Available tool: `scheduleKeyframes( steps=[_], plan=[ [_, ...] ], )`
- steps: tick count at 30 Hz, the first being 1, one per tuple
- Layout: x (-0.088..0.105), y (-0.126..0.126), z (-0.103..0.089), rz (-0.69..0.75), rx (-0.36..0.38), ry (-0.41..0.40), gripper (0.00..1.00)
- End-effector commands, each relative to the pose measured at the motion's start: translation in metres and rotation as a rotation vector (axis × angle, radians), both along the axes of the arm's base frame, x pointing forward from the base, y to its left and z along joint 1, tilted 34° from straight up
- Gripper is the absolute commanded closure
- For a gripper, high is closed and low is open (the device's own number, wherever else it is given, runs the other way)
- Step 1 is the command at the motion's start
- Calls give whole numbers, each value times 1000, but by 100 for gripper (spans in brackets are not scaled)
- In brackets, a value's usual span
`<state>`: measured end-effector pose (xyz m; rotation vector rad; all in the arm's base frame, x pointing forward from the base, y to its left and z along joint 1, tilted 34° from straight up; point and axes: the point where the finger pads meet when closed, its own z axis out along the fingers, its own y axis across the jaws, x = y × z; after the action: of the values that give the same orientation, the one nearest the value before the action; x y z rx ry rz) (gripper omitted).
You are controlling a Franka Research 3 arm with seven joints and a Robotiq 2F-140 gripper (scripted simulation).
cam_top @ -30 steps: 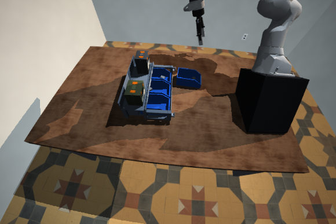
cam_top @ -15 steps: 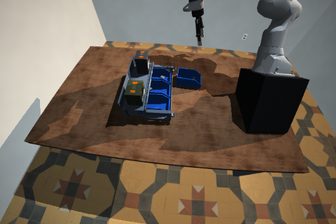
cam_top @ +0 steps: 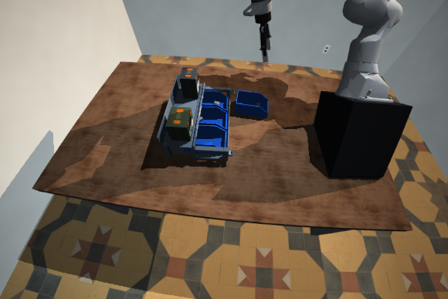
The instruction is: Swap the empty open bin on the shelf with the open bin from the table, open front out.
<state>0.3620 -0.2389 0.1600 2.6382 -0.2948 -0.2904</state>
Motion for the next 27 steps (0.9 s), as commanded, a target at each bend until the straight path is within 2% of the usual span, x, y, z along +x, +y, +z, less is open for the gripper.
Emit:
scheduleKeyframes(
  steps=[1, 27],
  plan=[
    [5, 5, -4, 2, -13, -14, 0],
    [14, 17, -12, 25, -30, -31, 0]
  ],
)
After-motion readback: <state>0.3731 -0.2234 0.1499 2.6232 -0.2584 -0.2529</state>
